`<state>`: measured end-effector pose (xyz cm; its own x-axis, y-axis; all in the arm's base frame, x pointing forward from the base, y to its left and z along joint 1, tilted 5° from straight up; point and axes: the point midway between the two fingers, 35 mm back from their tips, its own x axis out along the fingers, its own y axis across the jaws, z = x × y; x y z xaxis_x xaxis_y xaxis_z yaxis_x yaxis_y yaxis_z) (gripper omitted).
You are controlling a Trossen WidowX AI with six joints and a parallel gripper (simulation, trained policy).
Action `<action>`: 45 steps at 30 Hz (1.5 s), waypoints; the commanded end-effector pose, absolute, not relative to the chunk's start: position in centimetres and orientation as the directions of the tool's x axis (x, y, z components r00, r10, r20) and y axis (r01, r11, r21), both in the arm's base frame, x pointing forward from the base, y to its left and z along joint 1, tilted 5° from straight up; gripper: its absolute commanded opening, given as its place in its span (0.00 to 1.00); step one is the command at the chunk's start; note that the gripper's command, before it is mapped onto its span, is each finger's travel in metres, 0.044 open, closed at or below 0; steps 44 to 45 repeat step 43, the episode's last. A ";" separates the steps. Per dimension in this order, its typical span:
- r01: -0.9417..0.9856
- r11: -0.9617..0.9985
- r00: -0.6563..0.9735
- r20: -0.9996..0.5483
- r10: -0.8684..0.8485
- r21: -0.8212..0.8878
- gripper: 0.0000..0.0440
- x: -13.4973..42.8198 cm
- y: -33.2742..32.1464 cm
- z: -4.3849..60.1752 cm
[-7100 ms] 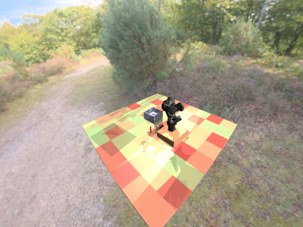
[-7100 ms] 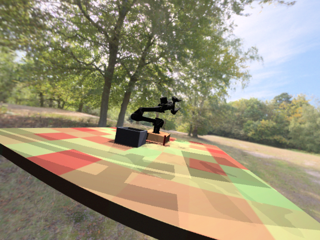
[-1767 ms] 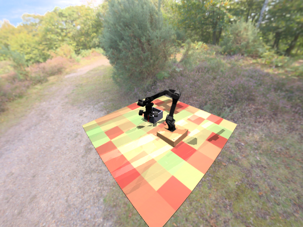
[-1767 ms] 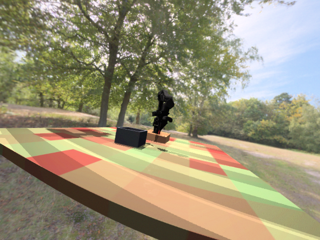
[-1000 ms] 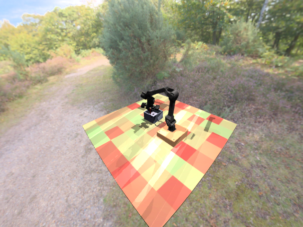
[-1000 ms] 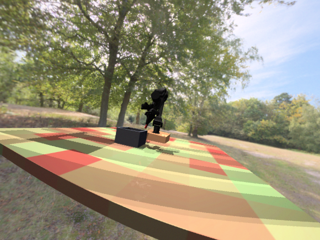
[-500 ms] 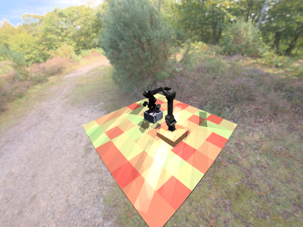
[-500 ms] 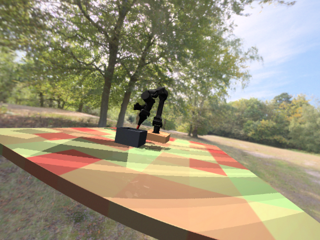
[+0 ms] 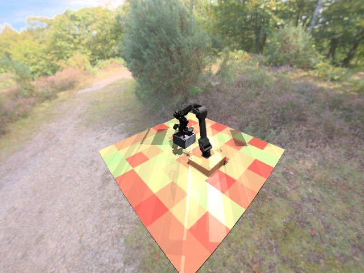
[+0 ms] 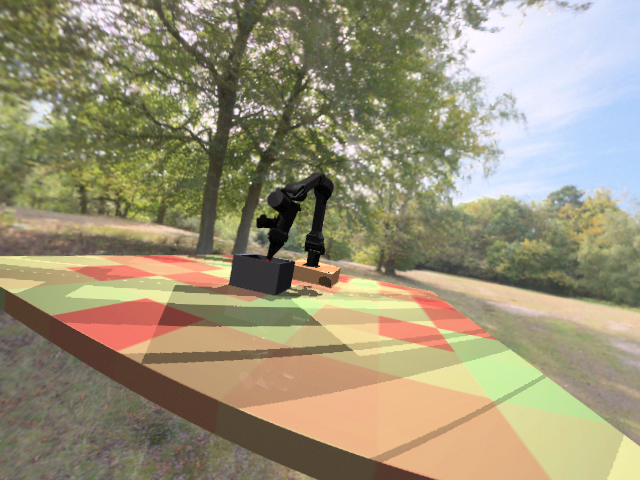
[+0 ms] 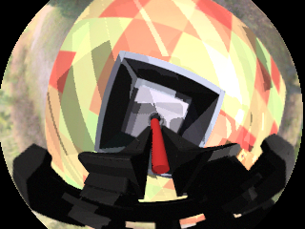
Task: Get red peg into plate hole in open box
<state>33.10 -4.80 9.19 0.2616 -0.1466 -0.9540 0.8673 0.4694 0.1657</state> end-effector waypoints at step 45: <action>0.832 0.526 0.345 -0.907 -0.240 0.177 1.00 41.3 -11.1 10.8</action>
